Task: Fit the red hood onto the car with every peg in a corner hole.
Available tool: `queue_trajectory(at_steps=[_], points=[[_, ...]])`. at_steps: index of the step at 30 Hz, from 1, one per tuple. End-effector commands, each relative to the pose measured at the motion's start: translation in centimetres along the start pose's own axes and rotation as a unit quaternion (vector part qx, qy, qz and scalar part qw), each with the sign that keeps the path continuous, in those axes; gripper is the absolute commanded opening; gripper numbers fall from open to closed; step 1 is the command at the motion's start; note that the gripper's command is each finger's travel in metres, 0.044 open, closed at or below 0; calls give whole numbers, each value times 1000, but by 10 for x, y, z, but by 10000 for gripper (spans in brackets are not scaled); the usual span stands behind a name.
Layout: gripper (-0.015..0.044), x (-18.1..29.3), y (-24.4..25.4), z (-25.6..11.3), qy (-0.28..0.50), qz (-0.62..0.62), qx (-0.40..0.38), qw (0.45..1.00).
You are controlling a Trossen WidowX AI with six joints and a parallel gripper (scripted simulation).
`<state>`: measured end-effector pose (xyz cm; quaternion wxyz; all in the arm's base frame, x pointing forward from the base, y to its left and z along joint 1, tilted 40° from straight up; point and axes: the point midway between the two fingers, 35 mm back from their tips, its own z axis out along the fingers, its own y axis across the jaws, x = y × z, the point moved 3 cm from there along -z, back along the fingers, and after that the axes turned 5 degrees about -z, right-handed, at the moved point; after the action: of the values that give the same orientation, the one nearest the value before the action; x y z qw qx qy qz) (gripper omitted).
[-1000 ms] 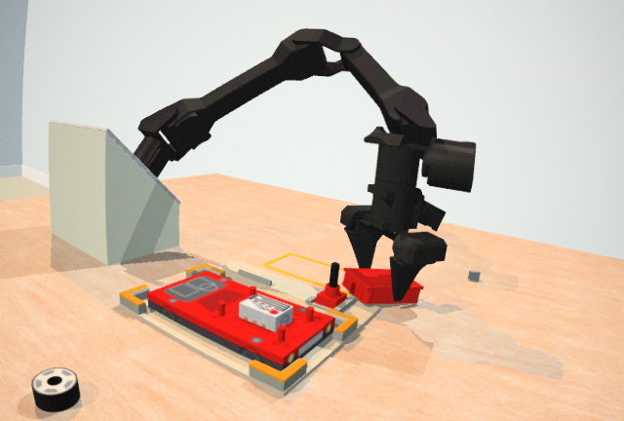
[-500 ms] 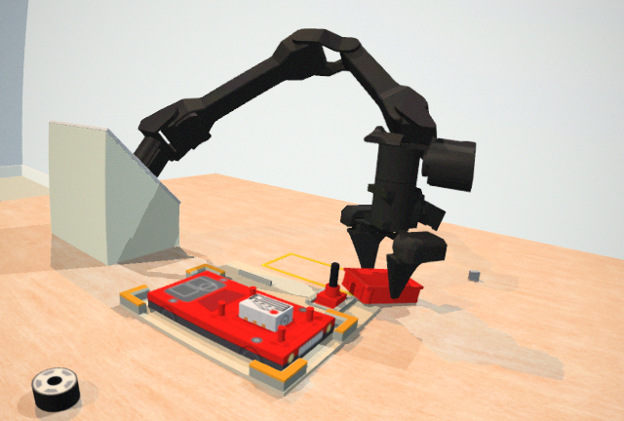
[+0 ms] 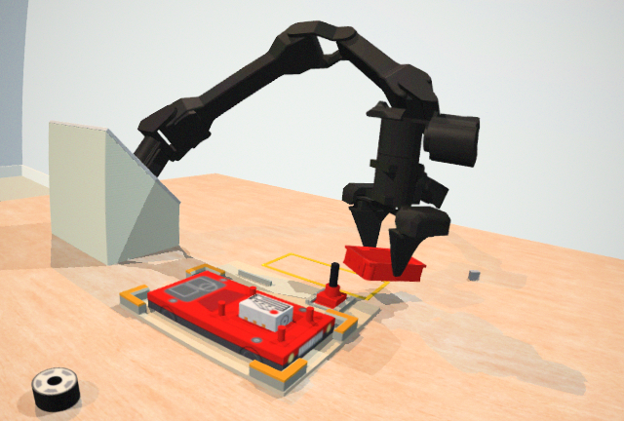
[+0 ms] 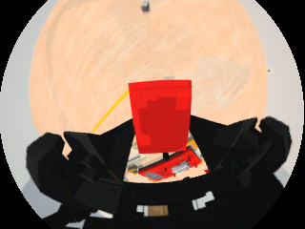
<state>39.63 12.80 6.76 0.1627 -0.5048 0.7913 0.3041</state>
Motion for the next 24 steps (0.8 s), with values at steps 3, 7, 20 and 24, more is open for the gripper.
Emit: queue_trajectory(at_steps=[3,7,20,24], points=[[0,-1,0,-23,-2,-3,3,1000],[0,-1,0,-37,-2,-3,3,1000],[0,4,-3,-55,-2,10,4,1000],[0,30,-15,-56,-5,71,11,997]])
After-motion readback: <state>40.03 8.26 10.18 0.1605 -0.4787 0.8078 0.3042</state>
